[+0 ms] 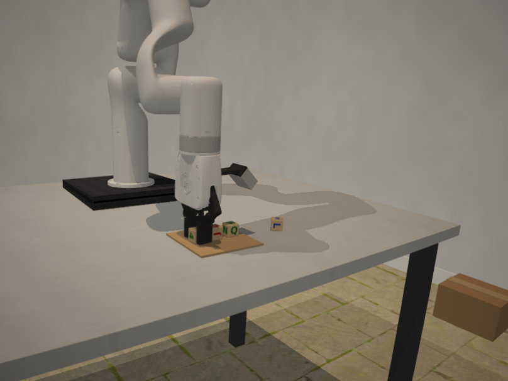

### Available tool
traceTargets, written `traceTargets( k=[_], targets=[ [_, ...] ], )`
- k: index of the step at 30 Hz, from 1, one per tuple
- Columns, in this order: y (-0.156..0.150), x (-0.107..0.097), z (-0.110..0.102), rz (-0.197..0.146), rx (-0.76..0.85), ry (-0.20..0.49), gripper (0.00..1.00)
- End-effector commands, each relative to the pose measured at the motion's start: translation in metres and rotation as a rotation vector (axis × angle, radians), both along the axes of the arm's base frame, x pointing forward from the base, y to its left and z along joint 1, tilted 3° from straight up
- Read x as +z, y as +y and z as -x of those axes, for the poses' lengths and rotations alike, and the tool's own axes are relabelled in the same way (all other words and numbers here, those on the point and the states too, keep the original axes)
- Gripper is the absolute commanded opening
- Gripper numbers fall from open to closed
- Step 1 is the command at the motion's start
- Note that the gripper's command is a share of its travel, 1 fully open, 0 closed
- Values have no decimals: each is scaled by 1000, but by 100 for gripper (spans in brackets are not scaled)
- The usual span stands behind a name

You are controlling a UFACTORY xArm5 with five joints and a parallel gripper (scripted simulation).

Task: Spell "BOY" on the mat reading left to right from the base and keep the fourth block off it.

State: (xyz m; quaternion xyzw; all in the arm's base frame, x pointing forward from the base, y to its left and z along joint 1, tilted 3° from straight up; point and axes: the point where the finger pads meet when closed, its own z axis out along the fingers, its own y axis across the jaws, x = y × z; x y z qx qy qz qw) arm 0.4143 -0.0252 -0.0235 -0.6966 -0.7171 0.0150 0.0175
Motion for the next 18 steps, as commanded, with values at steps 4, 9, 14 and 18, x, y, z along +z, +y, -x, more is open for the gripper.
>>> traceTargets(
  k=[4,9,14,18],
  targets=[
    [0,1,-1,0,0,-3,42],
    [0,1,-1,0,0,-3,42],
    [0,1,-1,0,0,-3,21],
    [0,1,-1,0,0,-3,21]
  ],
)
